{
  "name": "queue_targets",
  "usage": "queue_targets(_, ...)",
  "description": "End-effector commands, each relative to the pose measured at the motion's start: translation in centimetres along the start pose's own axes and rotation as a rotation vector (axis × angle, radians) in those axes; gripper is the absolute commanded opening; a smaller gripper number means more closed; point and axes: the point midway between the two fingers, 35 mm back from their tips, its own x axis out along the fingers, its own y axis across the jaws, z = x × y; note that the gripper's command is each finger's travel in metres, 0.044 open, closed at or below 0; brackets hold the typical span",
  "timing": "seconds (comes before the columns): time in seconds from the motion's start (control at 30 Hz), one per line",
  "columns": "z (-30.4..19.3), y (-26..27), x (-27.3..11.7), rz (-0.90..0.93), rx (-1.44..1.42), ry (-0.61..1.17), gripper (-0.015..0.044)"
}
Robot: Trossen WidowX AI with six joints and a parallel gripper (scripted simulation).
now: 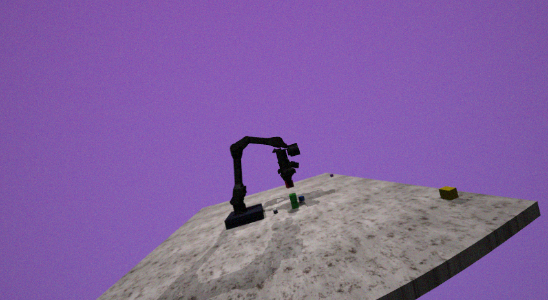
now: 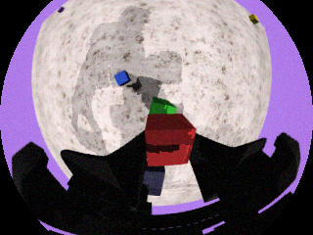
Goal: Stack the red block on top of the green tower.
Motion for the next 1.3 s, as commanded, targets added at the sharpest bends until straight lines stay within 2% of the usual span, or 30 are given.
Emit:
queue_targets(0.0, 0.2, -0.3, 0.1, 0.003, -0.010, -0.005, 0.0000)
queue_targets(0.47, 0.1, -0.2, 4.1, 0.004, -0.010, -0.005, 0.0000)
queue_targets(1.27, 0.1, -0.2, 4.2, 0.004, -0.010, -0.005, 0.0000)
